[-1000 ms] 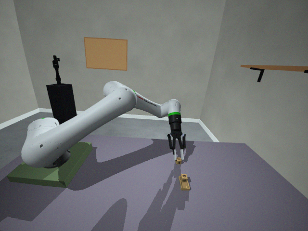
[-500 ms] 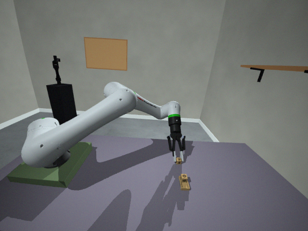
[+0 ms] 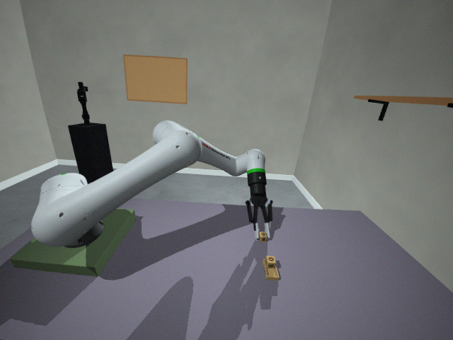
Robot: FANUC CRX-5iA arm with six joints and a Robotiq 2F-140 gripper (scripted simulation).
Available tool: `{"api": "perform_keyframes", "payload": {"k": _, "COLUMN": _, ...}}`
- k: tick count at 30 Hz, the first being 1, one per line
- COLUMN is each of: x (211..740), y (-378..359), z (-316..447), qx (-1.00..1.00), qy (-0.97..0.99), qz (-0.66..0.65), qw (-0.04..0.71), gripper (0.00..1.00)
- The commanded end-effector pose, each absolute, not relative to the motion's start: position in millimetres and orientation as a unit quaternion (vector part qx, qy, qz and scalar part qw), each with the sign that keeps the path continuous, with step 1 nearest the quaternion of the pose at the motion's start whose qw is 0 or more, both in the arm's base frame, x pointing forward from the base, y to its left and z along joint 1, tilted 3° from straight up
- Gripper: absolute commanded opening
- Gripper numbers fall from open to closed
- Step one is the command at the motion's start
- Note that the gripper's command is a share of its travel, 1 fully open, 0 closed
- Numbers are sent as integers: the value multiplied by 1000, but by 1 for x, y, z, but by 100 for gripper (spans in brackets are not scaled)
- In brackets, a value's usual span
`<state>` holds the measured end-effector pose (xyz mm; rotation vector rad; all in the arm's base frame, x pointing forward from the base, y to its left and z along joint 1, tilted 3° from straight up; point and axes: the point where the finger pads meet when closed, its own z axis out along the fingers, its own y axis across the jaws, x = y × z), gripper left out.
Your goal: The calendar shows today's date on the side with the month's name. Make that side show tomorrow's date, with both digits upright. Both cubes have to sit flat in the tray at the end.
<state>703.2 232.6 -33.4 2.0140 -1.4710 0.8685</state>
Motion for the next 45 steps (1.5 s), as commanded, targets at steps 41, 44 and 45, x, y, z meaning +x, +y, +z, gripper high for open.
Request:
{"api": "perform_keyframes", "payload": {"k": 41, "x": 703, "y": 233, "z": -33, "qx": 739, "qy": -540, "qz": 319, "qw": 248, "gripper": 25}}
{"api": "perform_keyframes", "payload": {"k": 44, "x": 703, "y": 233, "z": -33, "qx": 739, "qy": -540, "qz": 319, "qw": 248, "gripper": 25}}
{"api": "perform_keyframes", "payload": {"k": 45, "x": 703, "y": 233, "z": -33, "qx": 739, "qy": -540, "qz": 319, "qw": 248, "gripper": 25}}
